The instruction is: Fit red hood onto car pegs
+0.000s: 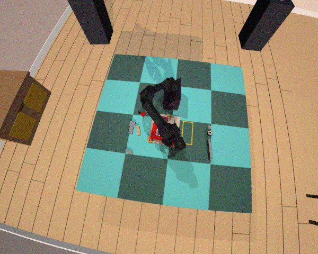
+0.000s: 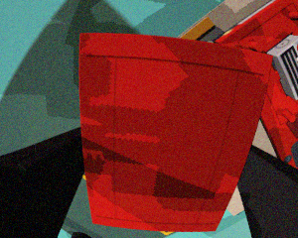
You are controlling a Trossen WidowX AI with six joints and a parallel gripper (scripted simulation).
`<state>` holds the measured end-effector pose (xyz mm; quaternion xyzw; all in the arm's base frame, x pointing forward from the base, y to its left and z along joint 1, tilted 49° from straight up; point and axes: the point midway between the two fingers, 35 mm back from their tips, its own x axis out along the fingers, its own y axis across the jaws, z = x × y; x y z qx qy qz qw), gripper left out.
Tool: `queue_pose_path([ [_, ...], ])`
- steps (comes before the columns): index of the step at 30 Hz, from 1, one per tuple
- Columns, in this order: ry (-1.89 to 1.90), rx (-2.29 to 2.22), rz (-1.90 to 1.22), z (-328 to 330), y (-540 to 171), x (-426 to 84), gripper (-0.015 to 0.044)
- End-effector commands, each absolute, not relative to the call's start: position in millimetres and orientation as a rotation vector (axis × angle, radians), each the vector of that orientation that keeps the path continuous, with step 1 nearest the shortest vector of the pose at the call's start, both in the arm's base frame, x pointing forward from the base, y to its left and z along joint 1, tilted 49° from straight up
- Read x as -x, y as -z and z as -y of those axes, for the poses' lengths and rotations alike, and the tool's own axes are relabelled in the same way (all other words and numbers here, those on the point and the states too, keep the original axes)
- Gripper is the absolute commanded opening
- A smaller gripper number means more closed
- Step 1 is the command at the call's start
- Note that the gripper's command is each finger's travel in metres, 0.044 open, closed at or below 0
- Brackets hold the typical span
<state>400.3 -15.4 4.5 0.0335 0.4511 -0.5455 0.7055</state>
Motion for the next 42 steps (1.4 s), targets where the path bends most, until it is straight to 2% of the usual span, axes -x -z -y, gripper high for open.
queue_pose_path([
  [1,1.17,-0.012,-1.042,22.7,-15.2,-395.8,0.0],
  [29,0.842,0.461,-1.345,81.5,-74.8,-341.7,0.0],
  [42,0.773,0.553,-1.397,93.6,-75.6,-328.1,0.0],
])
